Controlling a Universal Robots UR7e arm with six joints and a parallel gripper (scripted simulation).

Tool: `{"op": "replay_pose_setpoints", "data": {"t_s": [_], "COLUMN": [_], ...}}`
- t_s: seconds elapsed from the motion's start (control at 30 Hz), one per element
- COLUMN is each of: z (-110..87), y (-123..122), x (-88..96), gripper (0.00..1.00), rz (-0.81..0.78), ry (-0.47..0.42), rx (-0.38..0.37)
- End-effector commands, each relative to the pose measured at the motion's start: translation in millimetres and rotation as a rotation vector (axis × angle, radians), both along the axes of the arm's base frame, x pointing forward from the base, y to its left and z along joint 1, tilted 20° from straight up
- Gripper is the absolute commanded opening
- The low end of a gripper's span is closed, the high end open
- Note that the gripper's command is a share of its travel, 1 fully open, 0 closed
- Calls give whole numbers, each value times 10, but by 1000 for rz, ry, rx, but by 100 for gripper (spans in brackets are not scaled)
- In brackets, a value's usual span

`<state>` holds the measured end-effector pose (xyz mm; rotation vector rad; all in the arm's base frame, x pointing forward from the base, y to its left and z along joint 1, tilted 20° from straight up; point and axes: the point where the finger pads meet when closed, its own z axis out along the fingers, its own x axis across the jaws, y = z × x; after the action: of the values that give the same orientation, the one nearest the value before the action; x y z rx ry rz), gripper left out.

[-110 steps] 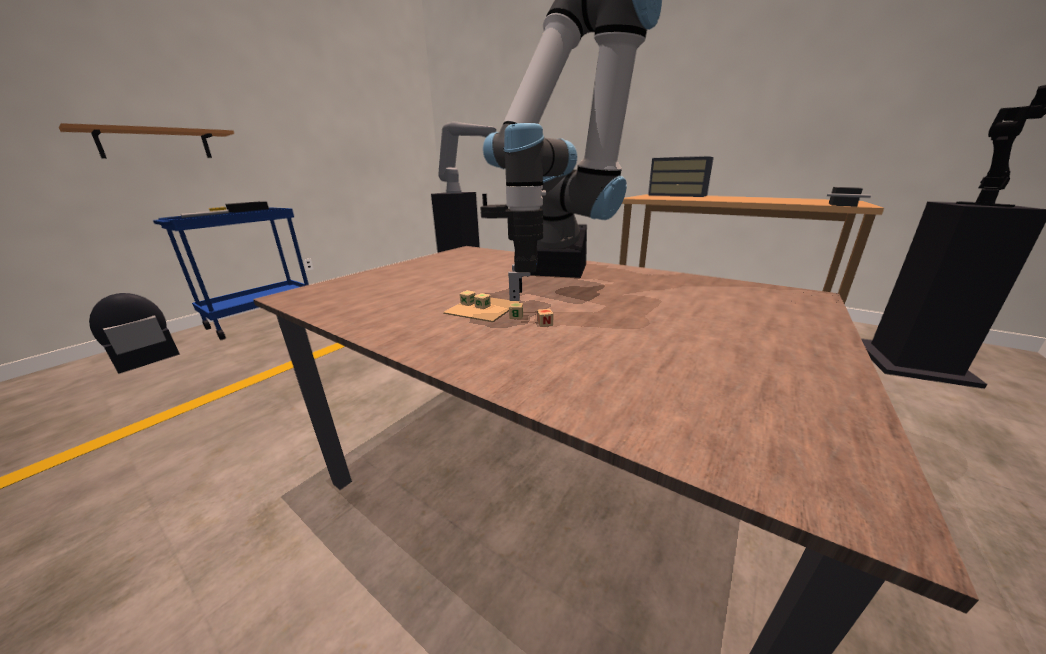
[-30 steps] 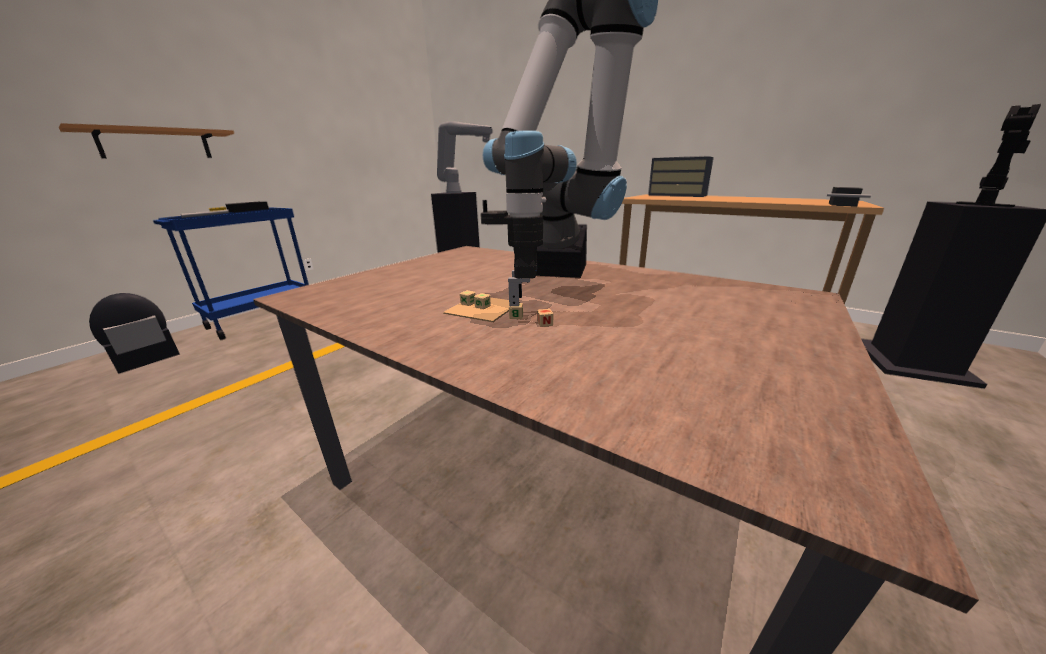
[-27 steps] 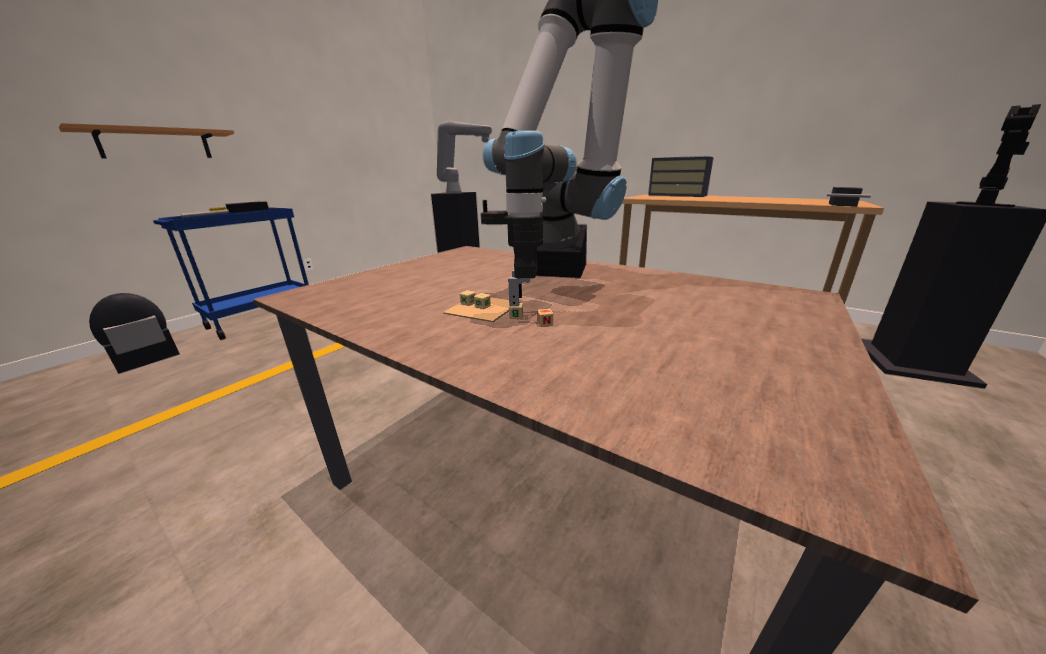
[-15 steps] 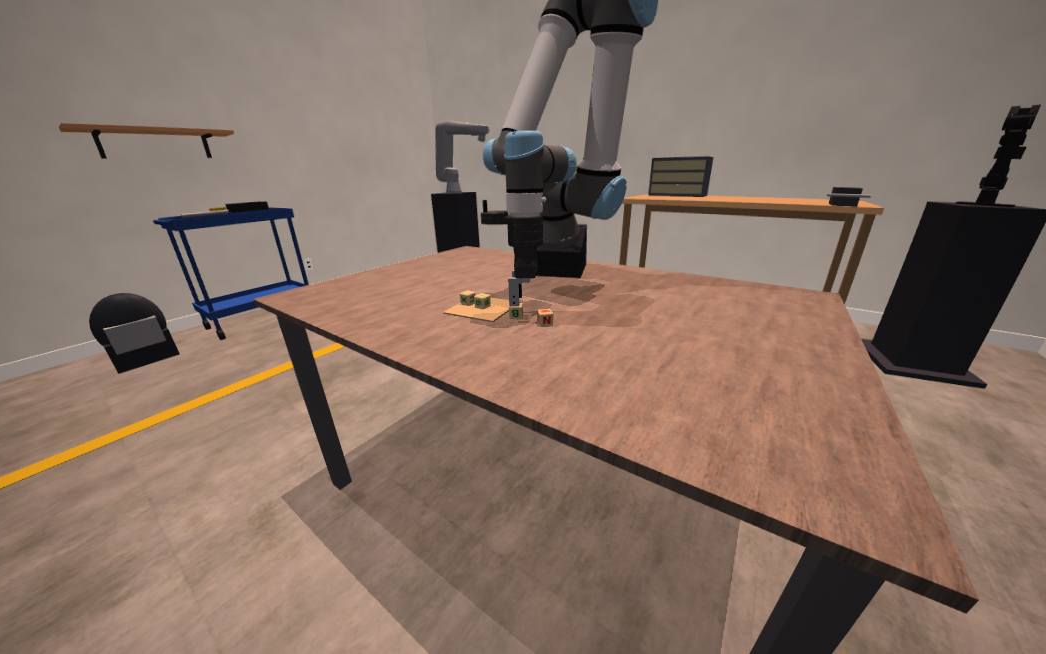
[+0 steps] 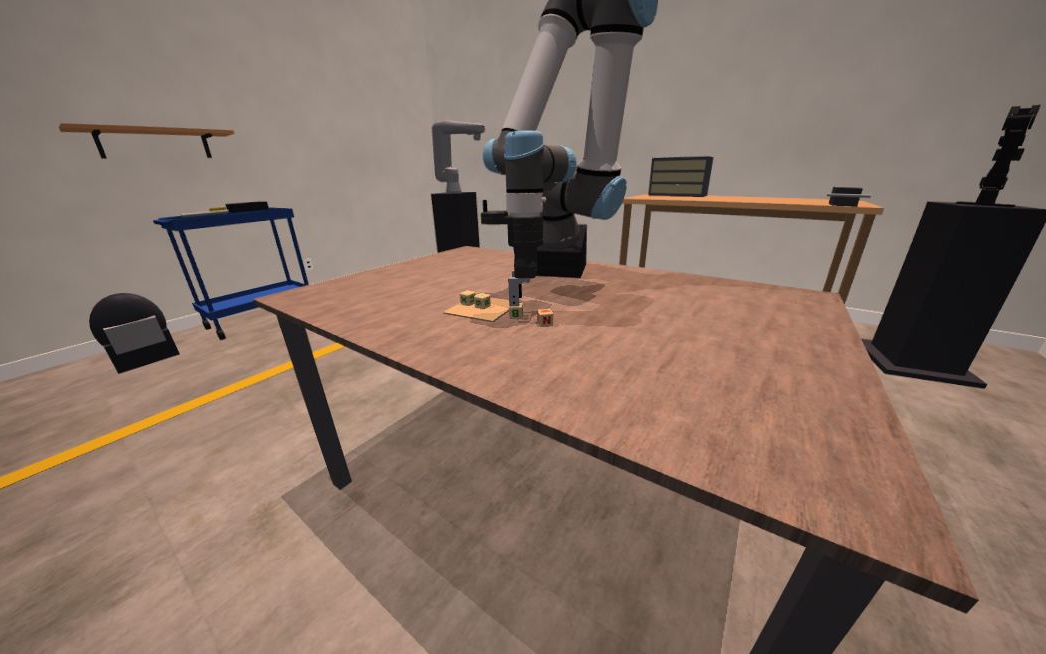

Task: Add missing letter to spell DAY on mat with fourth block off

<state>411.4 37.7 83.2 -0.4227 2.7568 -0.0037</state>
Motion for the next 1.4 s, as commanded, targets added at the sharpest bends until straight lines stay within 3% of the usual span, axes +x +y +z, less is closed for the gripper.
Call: {"op": "replay_pose_setpoints", "data": {"t_s": [0.0, 0.67, 1.37], "z": [-38, -347, -350], "y": [13, 32, 24], "x": [-7, 99, 121], "gripper": [100, 100, 100], "rz": [2, 2, 1], "ry": [3, 4, 0], "rx": [0, 0, -1]}}
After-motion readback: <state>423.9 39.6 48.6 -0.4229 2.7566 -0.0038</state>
